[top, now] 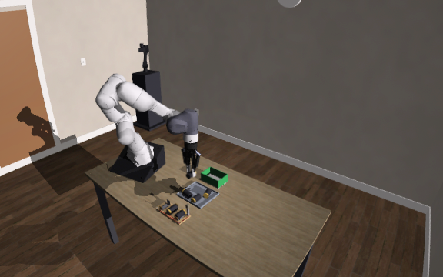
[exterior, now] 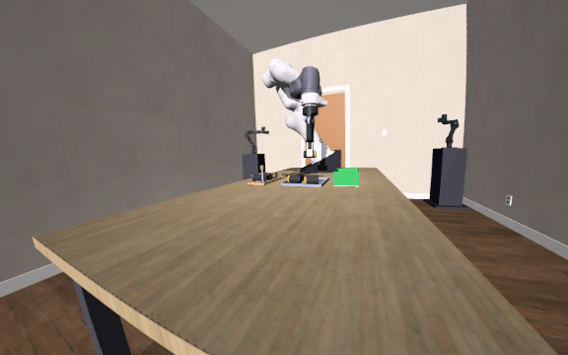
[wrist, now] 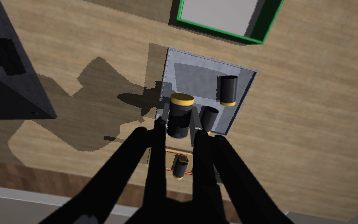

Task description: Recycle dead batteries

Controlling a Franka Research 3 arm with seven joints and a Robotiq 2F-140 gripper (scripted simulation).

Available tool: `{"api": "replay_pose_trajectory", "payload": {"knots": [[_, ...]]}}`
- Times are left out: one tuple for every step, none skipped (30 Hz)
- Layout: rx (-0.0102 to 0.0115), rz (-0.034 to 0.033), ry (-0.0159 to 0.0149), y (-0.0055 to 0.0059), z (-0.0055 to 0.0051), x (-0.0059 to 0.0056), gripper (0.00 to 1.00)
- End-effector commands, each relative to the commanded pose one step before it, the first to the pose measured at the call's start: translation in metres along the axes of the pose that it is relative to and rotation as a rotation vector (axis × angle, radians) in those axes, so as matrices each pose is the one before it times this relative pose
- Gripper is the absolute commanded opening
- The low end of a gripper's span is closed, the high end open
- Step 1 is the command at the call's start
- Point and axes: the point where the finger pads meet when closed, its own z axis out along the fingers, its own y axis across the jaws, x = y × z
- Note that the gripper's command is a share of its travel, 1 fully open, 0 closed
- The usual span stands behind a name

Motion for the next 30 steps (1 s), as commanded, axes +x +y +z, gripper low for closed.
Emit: {"api": "replay_pose_trajectory", "payload": {"knots": [[-0.00981, 0.09622, 0.0319, 0.008, -0.00461, 0.03312, 0.16], [0.0, 0.0, 0.0, 0.00027, 0.0, 0.00406, 0.16], [0.0, 0.0, 0.0, 0.00019, 0.0, 0.00292, 0.16], [0.0, 0.0, 0.0, 0.00012, 0.0, 0.0019, 0.16], [0.0, 0.0, 0.0, 0.0, 0.0, 0.0, 0.16], [0.0, 0.0, 0.0, 0.0, 0.0, 0.0, 0.16], [0.0, 0.0, 0.0, 0.00006, 0.0, 0.00104, 0.16], [0.0, 0.0, 0.0, 0.00002, 0.0, 0.00041, 0.16], [0.0, 0.0, 0.0, 0.0, 0.0, 0.00006, 0.16], [0.0, 0.0, 0.0, 0.0, 0.0, 0.0, 0.16], [0.0, 0.0, 0.0, 0.0, 0.0, 0.0, 0.16], [0.0, 0.0, 0.0, 0.0, 0.0, 0.0, 0.16], [0.0, 0.00024, 0.0, 0.0, 0.0, 0.0, 0.16], [0.0, 0.00145, 0.0, 0.0, 0.0, 0.0, 0.16], [0.0, 0.00324, 0.0, 0.0, 0.0, 0.0, 0.16], [0.0, 0.00506, 0.0, 0.0, 0.0, 0.0, 0.16], [0.0, 0.0065, 0.0, 0.0, 0.0, 0.0, 0.16], [0.0, 0.0073, 0.0, 0.0, 0.0, 0.0, 0.16], [0.0, 0.0073, 0.0, 0.0, 0.0, 0.0, 0.16], [0.0, 0.0065, 0.0, 0.0, 0.0, 0.0, 0.16], [0.0, 0.00506, 0.0, 0.0, 0.0, 0.0, 0.16], [0.0, 0.0, 0.0, 0.0, 0.0, 0.0, 0.16], [0.0, 0.0, 0.0, 0.0, 0.0, 0.0, 0.16], [0.0, 0.00324, 0.0, 0.0, 0.0, 0.0, 0.16], [0.0, 0.00145, 0.0, 0.0, 0.0, 0.0, 0.16], [0.0, 0.00024, 0.0, 0.0, 0.0, 0.0, 0.16], [0.0, 0.0, 0.0, 0.0, 0.0, 0.0, 0.16], [0.0, 0.0, 0.0, 0.0, 0.0, 0.0, 0.16], [0.0, 0.0, 0.0, 0.0, 0.0, 0.0, 0.16], [0.0, 0.0, 0.0, 0.0, 0.0, 0.0, 0.16]]}}
